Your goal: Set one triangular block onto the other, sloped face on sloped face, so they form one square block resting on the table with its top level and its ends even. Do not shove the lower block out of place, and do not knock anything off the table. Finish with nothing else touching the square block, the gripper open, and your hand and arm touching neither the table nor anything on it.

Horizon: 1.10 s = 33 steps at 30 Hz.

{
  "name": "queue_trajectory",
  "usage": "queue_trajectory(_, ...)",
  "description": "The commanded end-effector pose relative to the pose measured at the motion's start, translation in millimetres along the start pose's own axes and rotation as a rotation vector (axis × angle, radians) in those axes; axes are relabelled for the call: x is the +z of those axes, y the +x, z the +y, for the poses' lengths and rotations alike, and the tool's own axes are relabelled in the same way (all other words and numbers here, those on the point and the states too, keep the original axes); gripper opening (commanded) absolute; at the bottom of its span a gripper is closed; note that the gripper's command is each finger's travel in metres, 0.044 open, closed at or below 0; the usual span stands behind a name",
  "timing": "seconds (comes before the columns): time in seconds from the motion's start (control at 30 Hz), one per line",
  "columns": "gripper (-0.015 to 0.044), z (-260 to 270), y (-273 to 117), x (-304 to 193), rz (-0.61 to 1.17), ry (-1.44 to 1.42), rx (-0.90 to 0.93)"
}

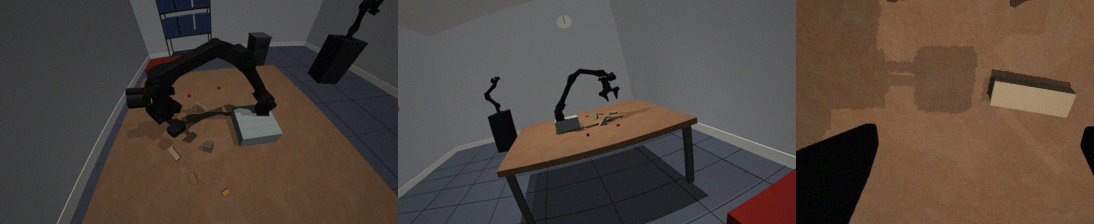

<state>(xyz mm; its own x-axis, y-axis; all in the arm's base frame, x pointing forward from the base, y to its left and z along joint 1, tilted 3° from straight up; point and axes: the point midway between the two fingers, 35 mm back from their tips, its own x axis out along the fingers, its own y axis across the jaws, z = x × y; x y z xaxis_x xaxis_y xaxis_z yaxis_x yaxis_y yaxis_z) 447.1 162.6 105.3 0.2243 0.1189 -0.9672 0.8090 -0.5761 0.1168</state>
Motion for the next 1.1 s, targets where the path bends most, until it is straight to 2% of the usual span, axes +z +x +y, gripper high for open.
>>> queue_trajectory(0.0, 0.0440, 35, 14, 63, -0.171, 0.194, -0.038)
queue_trajectory(0.33, 0.0440, 77, 7, 215, -0.539, 0.652, -0.155)
queue_trajectory(0.4, 0.0440, 79, 4, 233, -0.583, 0.706, -0.173)
queue_trajectory(1.07, 0.0440, 75, 20, 241, -0.592, 0.710, -0.180)
